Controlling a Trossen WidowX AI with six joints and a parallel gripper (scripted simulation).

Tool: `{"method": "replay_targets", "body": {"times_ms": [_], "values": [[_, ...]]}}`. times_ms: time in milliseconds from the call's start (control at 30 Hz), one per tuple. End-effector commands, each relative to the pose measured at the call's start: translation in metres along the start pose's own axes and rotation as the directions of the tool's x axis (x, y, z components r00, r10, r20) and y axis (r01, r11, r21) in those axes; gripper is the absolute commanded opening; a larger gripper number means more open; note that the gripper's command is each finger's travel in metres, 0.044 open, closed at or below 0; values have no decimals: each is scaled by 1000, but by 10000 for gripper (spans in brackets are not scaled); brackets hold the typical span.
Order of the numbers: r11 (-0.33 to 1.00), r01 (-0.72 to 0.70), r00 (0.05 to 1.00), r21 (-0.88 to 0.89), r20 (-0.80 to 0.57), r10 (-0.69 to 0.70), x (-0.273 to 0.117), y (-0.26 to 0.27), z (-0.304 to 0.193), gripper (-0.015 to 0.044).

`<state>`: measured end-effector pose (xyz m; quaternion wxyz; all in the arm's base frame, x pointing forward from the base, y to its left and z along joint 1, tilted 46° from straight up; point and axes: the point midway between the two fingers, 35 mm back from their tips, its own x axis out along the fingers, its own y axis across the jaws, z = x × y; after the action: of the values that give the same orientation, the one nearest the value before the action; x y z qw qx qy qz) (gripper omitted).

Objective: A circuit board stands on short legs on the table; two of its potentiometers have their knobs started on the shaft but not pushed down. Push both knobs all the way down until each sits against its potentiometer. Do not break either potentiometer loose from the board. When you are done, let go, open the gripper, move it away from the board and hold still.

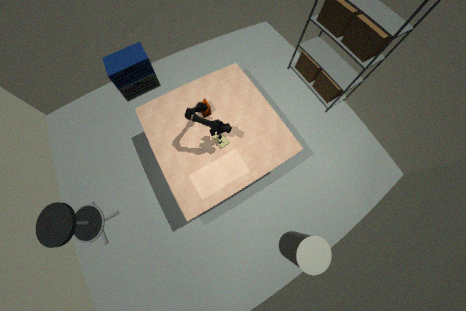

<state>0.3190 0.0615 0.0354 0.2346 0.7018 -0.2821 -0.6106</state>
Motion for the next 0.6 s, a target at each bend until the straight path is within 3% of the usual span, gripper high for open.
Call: {"method": "replay_targets", "body": {"times_ms": [0,567], "values": [[999,-27,1000,-39,-10,26,-1,3,0,0],[999,-27,1000,-39,-11,27,26,4,-1,0]]}}
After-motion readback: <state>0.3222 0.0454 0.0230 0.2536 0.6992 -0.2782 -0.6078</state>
